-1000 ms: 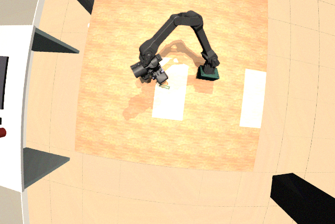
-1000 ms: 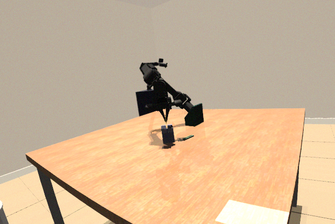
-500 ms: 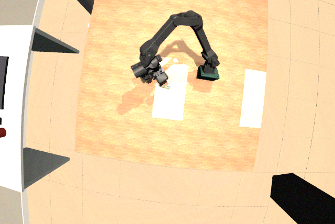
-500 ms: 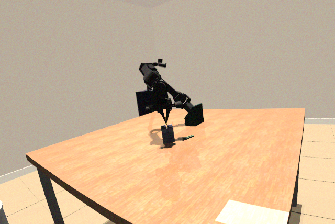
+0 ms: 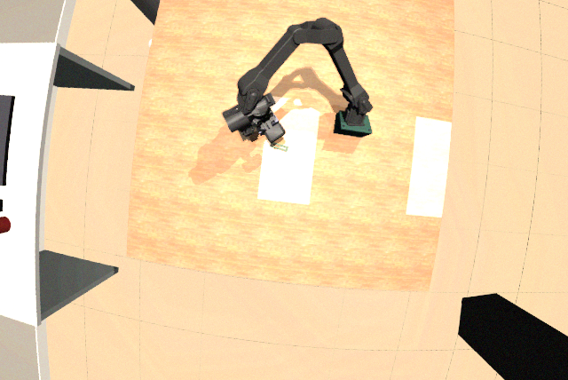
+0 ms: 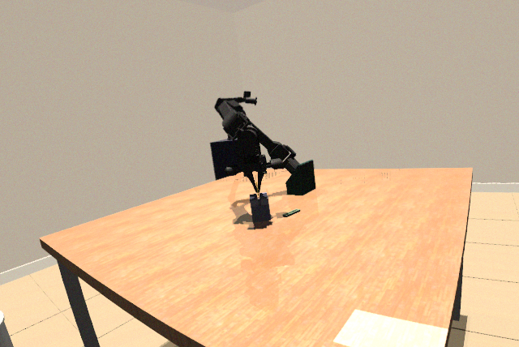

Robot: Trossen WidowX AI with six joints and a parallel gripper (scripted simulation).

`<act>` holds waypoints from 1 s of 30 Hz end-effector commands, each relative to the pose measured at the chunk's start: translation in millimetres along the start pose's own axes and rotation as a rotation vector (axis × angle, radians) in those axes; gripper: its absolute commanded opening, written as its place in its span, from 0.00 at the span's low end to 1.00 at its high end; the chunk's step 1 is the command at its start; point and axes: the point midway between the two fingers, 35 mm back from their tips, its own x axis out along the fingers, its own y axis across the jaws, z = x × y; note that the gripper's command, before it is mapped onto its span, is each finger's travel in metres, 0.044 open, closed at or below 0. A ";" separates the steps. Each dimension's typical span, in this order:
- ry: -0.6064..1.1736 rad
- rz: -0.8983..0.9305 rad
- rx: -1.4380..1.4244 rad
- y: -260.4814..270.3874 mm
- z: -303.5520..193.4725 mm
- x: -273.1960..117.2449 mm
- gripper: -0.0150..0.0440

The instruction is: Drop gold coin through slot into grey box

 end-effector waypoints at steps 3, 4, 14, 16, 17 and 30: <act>0.000 0.000 0.001 -0.1 0.1 -0.5 0.48; 0.000 0.000 0.001 -0.1 0.1 -0.5 0.52; -0.001 0.000 0.001 -0.1 0.1 -1.2 0.57; -0.001 0.000 0.000 0.0 0.3 -7.0 0.66; -0.001 0.000 0.000 0.1 0.4 -11.7 0.70; 0.006 -0.002 -0.005 1.0 -4.0 -61.3 1.00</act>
